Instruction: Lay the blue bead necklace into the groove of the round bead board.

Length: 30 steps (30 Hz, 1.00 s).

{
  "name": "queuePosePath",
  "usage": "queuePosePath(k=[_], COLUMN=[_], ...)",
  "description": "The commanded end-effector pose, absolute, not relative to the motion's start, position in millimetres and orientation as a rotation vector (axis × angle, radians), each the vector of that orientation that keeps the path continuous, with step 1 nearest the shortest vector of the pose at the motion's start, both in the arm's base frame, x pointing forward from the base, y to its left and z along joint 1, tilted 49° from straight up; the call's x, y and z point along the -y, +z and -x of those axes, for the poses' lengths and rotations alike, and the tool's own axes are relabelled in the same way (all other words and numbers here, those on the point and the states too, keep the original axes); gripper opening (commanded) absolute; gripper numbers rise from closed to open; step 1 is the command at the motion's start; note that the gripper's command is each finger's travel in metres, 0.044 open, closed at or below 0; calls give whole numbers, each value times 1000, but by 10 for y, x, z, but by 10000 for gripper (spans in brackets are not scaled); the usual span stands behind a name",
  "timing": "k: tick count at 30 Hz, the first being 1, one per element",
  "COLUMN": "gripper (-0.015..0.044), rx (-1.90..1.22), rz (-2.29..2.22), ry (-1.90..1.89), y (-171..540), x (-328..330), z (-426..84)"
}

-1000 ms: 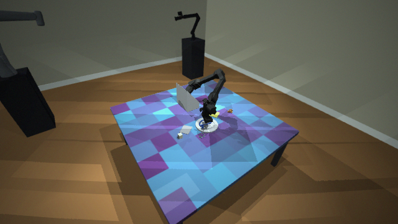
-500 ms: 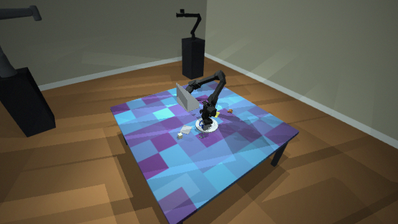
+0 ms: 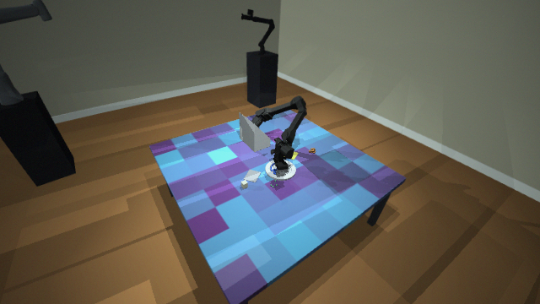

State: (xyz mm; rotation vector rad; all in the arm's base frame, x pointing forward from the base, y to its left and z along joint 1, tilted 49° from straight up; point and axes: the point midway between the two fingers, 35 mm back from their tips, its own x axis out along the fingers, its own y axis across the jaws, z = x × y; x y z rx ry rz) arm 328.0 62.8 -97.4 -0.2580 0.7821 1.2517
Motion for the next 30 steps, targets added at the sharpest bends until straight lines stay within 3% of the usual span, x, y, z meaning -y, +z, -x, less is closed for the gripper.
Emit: queuePosePath(k=[1, 30], gripper=[0, 0], rx=[-782, -783], rz=[259, 257], ry=[1252, 1252], y=[-971, -922], x=[-627, -568], z=[-3281, -3273])
